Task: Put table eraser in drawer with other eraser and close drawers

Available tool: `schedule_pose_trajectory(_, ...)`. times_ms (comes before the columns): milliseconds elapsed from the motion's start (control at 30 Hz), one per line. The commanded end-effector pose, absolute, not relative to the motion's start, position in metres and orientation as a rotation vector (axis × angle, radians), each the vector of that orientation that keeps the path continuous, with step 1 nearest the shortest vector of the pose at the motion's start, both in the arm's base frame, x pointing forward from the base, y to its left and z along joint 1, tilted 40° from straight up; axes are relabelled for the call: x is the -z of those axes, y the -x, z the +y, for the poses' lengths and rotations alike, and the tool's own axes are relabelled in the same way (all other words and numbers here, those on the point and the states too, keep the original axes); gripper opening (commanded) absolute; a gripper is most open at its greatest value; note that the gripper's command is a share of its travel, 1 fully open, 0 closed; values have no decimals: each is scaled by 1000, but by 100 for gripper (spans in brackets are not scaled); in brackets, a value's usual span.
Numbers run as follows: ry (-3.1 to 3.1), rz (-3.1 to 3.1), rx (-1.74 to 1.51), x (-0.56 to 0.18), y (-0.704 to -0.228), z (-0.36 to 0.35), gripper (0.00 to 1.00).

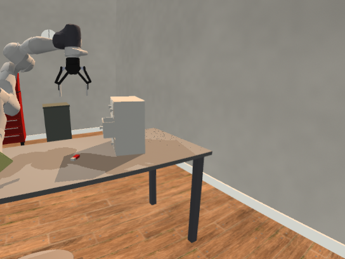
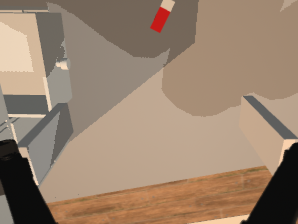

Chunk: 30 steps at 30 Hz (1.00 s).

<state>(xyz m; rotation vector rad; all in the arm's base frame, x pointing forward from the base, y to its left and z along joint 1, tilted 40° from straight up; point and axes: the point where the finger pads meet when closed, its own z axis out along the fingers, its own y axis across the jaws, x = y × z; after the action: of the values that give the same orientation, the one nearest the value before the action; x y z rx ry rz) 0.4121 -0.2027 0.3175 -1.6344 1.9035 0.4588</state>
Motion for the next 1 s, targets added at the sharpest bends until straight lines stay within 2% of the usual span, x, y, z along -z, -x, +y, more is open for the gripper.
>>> schedule_pose_trajectory(0,1851,1632,-343,-318,-419,-205,100)
schedule_pose_trajectory(967,2264,897,-38,-320,-449,-213,100)
